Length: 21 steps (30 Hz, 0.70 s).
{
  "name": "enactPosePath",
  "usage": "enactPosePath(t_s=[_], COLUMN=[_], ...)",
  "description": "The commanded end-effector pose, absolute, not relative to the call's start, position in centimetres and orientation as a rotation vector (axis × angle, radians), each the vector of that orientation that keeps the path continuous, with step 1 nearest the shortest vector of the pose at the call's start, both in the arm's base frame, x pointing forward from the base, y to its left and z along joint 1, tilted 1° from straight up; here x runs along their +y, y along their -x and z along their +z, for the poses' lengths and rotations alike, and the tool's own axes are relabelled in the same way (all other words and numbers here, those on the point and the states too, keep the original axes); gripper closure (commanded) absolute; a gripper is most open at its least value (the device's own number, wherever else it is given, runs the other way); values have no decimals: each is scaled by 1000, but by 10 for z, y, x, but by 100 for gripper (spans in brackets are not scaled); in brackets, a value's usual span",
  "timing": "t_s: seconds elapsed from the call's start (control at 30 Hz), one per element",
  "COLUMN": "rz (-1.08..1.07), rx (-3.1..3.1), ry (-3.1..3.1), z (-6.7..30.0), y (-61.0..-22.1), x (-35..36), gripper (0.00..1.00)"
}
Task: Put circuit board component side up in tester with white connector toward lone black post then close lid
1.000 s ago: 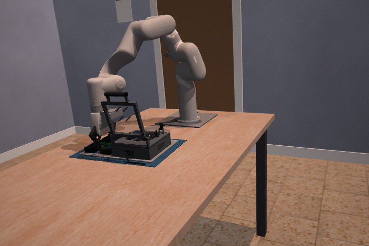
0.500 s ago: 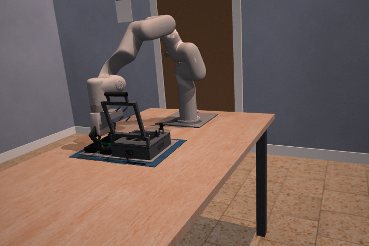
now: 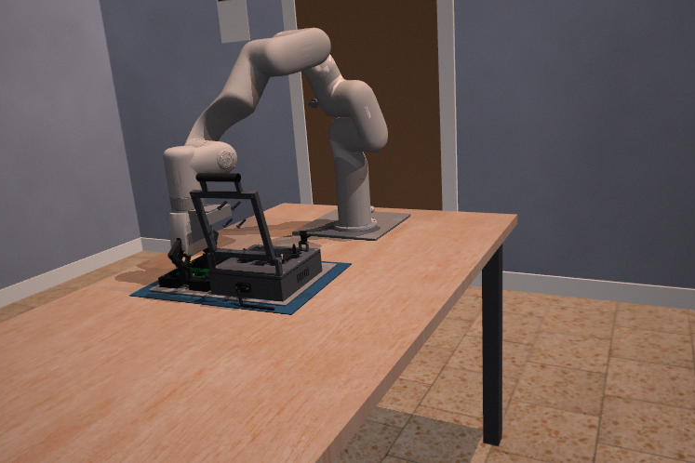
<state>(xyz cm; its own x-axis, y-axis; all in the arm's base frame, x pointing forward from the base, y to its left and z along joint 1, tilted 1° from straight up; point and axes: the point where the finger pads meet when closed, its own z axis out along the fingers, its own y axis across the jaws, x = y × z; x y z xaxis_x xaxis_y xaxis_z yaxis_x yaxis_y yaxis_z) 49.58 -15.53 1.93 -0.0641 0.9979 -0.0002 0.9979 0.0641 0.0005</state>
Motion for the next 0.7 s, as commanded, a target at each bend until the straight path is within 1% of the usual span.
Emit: enactPosePath(t_s=[0.0, 0.4, 0.43, 0.67], rz=[3, 3, 3, 3], rx=[2288, 2288, 2288, 2288], ry=[-2146, -2146, -2146, -2146], z=[21, 21, 21, 21], y=[-497, -497, -497, -497], x=[-156, -156, -156, -156], gripper=[11, 11, 15, 15])
